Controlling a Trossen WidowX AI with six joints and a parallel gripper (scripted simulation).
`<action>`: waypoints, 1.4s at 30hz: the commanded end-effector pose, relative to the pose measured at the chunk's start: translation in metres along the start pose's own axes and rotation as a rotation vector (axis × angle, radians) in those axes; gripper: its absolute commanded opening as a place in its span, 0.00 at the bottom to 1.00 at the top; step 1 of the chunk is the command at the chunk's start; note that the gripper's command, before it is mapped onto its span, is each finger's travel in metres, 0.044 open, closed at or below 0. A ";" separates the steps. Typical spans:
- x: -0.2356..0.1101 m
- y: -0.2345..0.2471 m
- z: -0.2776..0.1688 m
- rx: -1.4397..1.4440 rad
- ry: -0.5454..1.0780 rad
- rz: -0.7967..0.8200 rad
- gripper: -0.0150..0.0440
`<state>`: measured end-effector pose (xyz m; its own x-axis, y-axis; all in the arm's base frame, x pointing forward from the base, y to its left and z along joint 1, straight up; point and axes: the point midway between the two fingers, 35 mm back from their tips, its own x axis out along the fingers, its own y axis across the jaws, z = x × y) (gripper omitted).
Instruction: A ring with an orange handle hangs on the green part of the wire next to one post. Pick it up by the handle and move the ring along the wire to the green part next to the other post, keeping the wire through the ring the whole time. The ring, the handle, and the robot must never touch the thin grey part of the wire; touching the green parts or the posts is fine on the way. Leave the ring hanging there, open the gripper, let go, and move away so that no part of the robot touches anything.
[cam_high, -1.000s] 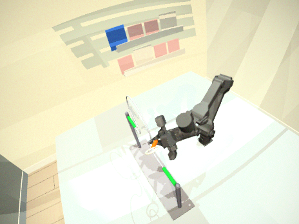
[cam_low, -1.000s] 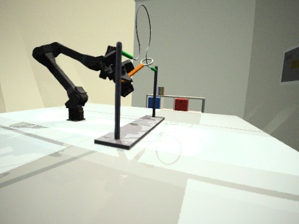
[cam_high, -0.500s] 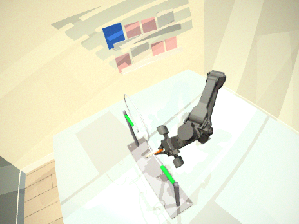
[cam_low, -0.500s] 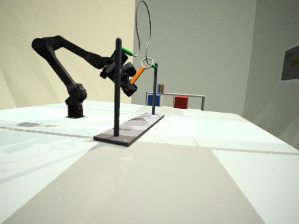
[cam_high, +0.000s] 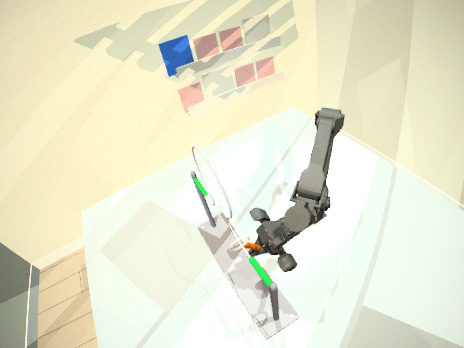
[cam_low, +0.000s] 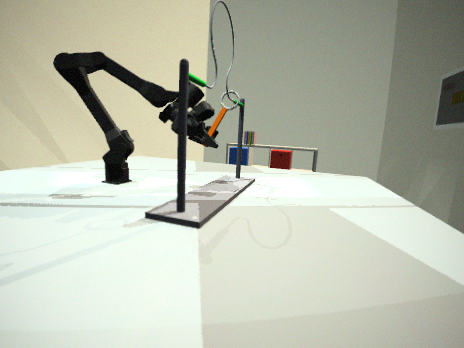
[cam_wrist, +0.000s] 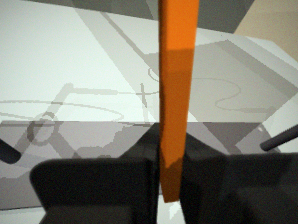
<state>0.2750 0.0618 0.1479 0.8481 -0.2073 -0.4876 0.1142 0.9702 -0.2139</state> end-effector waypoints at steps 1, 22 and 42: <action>-0.002 0.010 0.004 0.053 -0.001 0.030 0.00; -0.009 0.045 0.008 0.156 0.006 0.094 0.00; -0.013 0.065 0.011 0.161 -0.001 0.095 0.00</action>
<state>0.2753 0.1257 0.1460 0.8556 -0.1127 -0.5052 0.1081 0.9934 -0.0384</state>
